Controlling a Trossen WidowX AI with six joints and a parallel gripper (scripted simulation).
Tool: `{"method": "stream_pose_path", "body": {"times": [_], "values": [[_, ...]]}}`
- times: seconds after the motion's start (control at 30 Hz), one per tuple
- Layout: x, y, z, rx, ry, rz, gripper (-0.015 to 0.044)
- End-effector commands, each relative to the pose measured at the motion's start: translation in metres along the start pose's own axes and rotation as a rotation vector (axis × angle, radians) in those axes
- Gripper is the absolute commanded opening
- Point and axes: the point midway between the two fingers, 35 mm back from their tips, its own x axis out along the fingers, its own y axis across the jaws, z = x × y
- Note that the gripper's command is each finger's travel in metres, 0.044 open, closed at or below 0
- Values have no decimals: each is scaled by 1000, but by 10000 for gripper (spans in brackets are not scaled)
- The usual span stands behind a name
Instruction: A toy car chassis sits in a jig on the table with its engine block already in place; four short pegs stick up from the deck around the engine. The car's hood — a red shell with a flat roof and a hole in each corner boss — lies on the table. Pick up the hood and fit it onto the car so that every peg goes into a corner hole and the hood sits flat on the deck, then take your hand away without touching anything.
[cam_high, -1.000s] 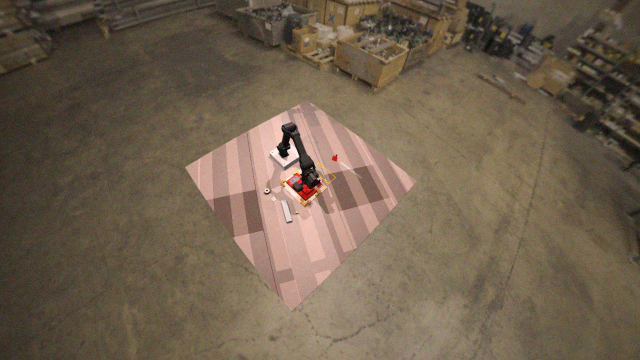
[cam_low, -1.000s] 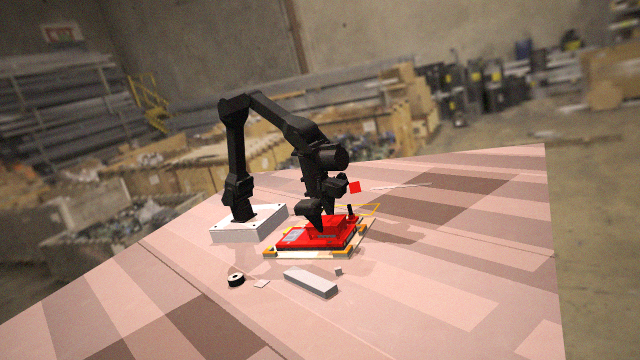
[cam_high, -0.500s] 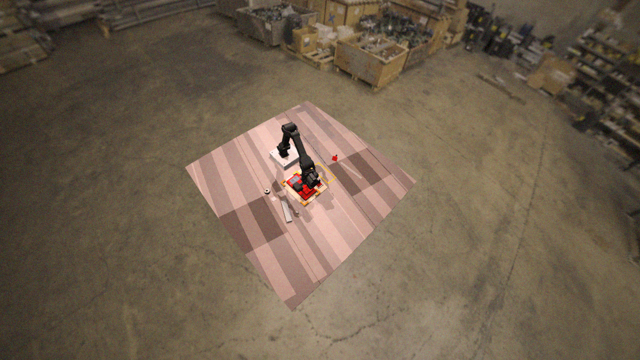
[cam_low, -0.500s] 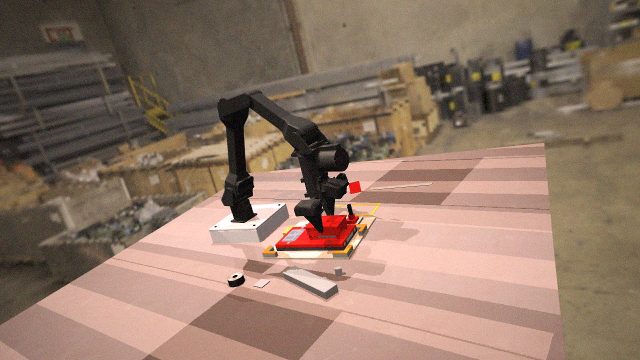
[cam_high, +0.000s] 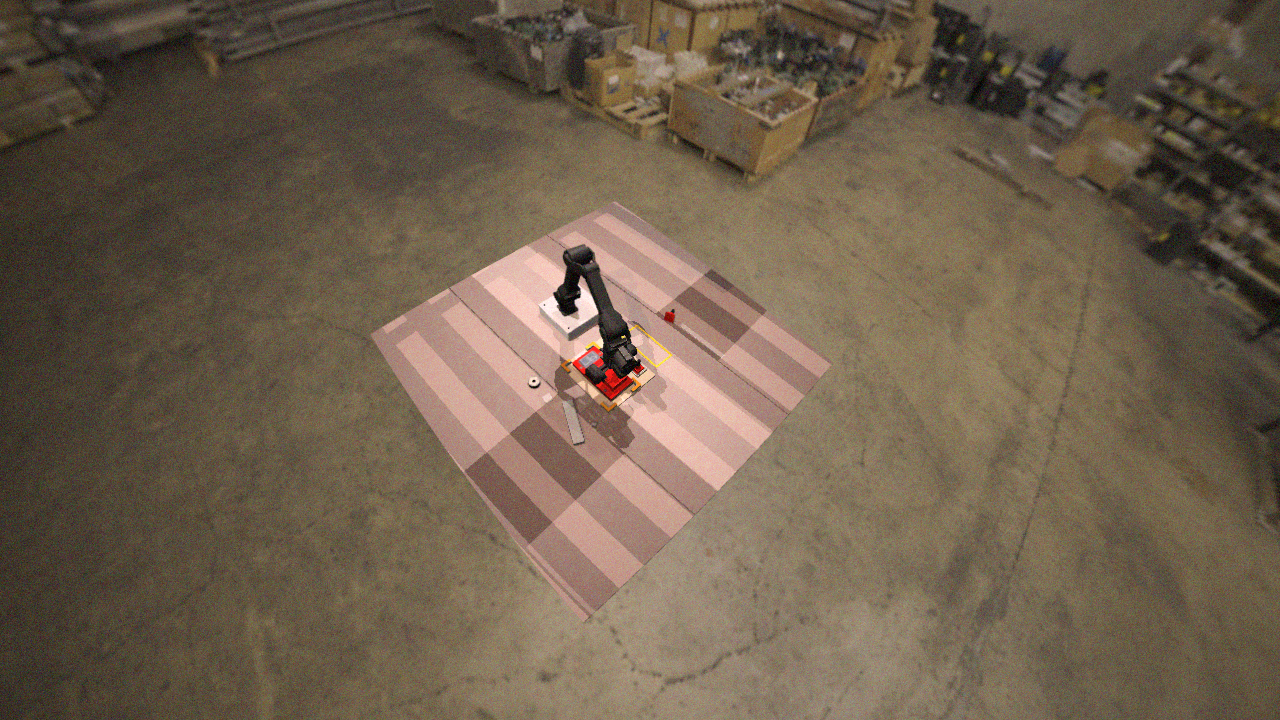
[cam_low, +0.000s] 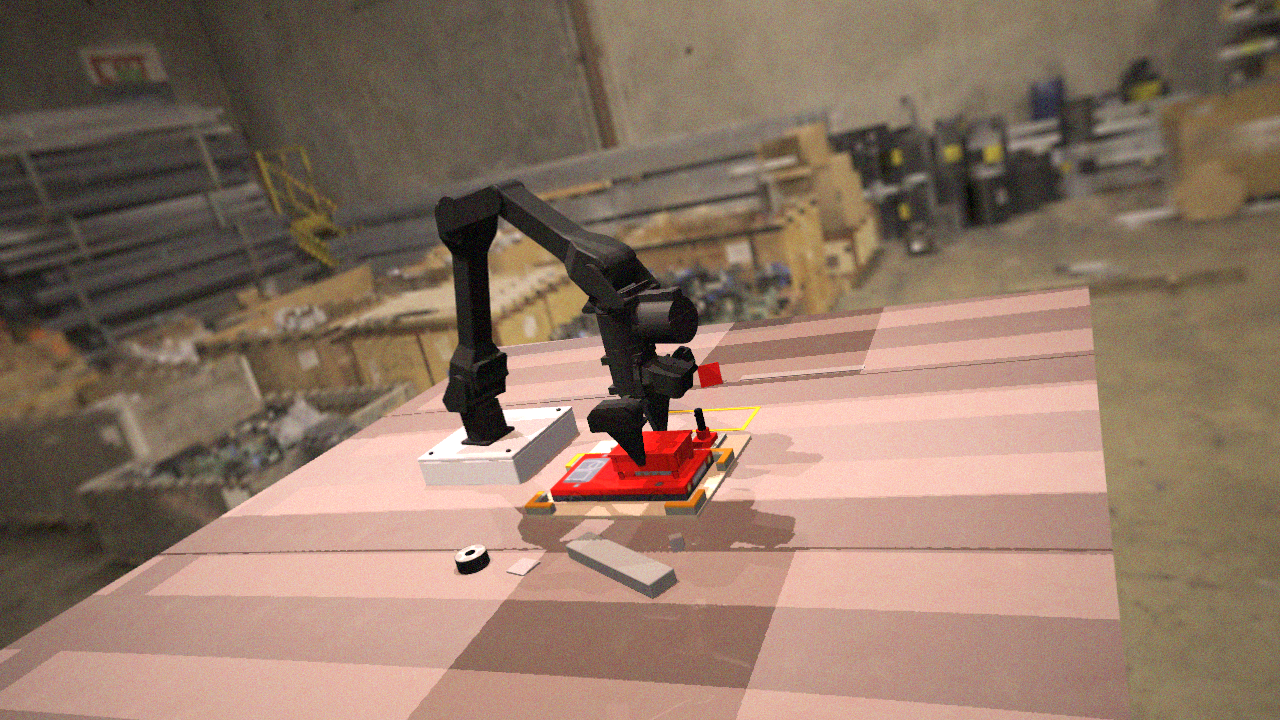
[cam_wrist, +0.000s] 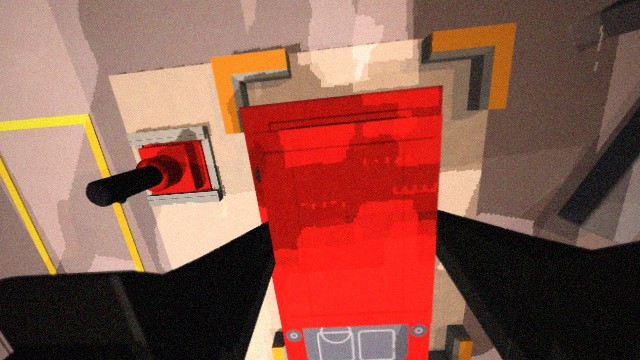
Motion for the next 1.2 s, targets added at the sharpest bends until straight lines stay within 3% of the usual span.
{"method": "stream_pose_path", "body": {"times": [0.0, 1.17], "values": [[-4, 0, 1, -1, -3, 0, 0], [7, 0, 1, 0, -4, 0, 0]]}}
